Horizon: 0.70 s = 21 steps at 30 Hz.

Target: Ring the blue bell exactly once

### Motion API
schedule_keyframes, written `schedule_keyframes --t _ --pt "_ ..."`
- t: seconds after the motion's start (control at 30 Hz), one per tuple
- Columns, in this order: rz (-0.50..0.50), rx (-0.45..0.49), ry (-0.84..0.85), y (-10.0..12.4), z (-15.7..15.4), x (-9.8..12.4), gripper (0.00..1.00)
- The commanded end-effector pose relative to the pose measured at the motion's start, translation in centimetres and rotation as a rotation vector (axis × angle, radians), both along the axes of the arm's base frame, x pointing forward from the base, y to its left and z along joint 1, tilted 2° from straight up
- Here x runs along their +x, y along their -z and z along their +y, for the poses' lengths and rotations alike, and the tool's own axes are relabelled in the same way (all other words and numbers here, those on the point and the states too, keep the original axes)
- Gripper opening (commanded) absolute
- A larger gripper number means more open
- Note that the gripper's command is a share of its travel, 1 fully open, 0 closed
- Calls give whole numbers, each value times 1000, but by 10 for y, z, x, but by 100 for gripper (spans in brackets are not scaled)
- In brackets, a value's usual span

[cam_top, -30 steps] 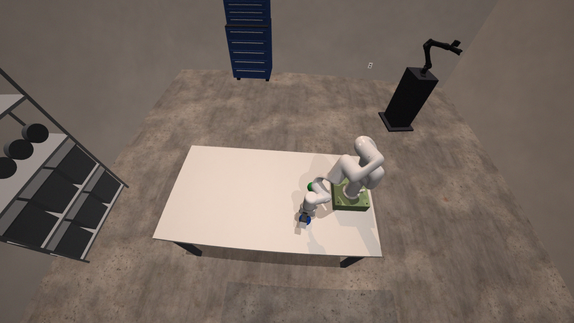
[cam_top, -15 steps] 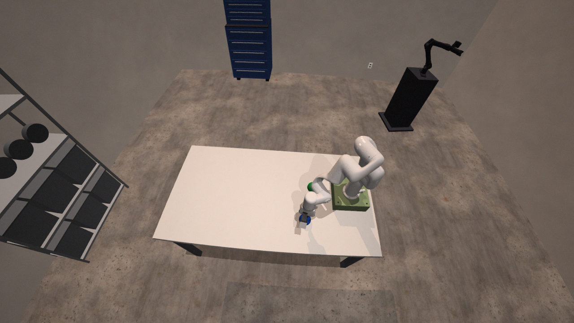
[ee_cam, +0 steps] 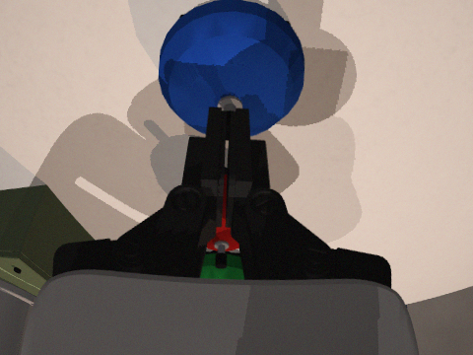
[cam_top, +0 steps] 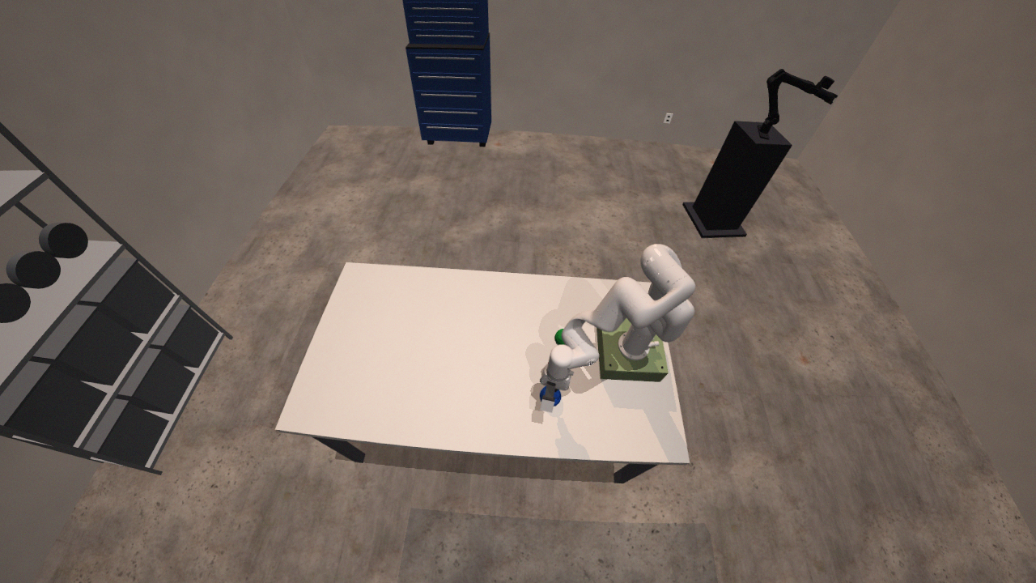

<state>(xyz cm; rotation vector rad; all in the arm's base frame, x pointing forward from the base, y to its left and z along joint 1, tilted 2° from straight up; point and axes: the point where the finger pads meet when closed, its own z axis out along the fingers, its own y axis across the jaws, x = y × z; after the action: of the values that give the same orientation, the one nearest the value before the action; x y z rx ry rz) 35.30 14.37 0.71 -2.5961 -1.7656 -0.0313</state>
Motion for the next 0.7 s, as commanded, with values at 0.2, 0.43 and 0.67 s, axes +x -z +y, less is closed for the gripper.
schedule_keyframes --t 0.2,0.43,0.67 --pt "-6 2 0 -22 1 2 0" --pt "-6 2 0 -42 0 1 0" --pt "-6 2 0 -54 0 1 0"
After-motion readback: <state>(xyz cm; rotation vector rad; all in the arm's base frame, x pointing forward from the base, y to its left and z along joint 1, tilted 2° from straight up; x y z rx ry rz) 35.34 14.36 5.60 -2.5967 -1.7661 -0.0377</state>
